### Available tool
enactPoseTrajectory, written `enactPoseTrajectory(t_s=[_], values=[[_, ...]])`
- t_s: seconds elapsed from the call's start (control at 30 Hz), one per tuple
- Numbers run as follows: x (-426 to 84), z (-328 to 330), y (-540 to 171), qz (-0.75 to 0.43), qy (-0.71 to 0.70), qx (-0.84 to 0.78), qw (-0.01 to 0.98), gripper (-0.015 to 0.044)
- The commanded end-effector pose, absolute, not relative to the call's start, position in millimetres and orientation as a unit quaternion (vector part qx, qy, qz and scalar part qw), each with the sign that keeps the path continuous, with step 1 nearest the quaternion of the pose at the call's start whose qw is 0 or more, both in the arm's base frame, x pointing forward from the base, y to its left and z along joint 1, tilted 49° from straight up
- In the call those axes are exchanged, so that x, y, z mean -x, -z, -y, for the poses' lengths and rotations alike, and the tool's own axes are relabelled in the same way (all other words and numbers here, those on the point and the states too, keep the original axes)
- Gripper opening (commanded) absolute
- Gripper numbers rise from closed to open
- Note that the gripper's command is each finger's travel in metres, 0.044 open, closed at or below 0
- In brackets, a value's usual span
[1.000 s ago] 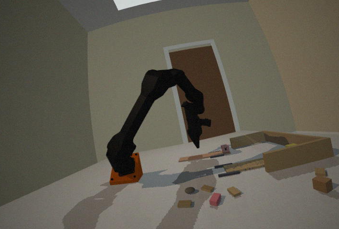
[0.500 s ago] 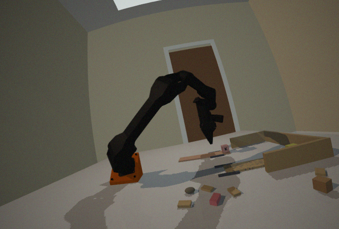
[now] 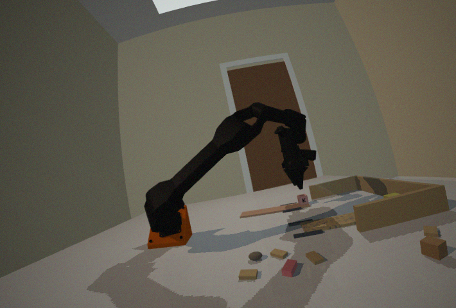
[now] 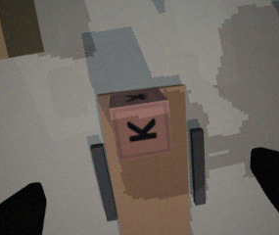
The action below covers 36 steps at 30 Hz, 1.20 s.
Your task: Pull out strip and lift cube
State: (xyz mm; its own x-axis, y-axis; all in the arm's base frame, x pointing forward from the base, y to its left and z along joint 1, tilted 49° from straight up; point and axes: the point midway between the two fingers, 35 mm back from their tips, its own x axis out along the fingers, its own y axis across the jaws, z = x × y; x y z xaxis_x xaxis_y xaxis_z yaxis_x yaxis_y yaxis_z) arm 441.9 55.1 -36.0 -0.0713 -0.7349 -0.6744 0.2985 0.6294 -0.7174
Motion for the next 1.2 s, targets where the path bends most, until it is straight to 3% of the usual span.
enactPoseTrajectory(t_s=[0.0,0.23,1.17], values=[[-447.8,-52.4,35.0,-0.619,0.391,0.181,0.657,0.0414],[-448.2,-45.1,41.8,-0.619,0.391,0.181,0.657,0.025],[-445.0,-11.0,70.7,-0.618,0.392,0.182,0.657,0.025]])
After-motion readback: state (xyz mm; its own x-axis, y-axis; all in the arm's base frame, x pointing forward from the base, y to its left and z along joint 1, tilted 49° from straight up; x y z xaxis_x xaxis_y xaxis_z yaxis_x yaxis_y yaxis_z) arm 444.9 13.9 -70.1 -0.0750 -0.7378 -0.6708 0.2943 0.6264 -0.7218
